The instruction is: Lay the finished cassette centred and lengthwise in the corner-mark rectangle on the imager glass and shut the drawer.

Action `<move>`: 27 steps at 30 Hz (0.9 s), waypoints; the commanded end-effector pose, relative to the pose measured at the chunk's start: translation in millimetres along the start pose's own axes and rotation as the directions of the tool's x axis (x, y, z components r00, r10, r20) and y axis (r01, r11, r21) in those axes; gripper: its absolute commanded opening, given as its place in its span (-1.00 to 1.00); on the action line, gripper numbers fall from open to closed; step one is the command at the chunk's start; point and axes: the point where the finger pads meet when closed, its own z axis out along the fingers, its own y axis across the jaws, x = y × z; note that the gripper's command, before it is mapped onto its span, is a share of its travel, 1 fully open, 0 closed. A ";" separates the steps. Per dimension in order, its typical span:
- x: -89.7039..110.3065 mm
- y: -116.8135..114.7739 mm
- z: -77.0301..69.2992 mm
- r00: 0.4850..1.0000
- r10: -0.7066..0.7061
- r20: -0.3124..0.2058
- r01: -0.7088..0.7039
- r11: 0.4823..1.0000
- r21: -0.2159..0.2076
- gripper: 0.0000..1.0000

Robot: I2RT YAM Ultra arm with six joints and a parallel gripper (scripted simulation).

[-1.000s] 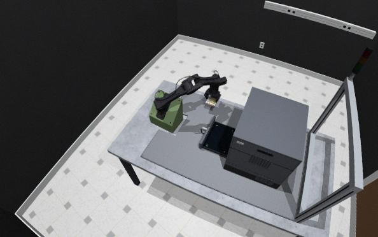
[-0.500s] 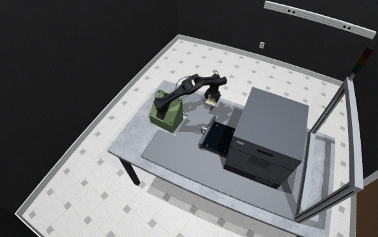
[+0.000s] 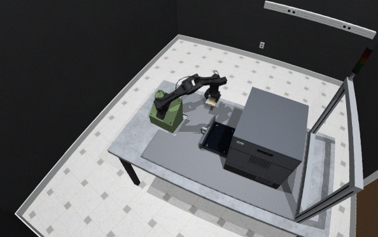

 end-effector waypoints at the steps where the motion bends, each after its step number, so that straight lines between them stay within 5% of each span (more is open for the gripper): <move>1: -9.0 -5.7 -23.5 0.999 0.010 0.043 -0.011 0.999 0.031 -1.00; 4: -9.0 -5.7 -23.5 0.999 0.010 0.043 -0.011 0.999 0.031 -1.00; 6: 8.9 -7.3 -10.9 1.000 0.004 0.022 -0.005 1.000 0.023 -1.00; 27: 91.1 -30.8 -7.6 1.000 0.005 0.018 -0.005 1.000 0.023 -1.00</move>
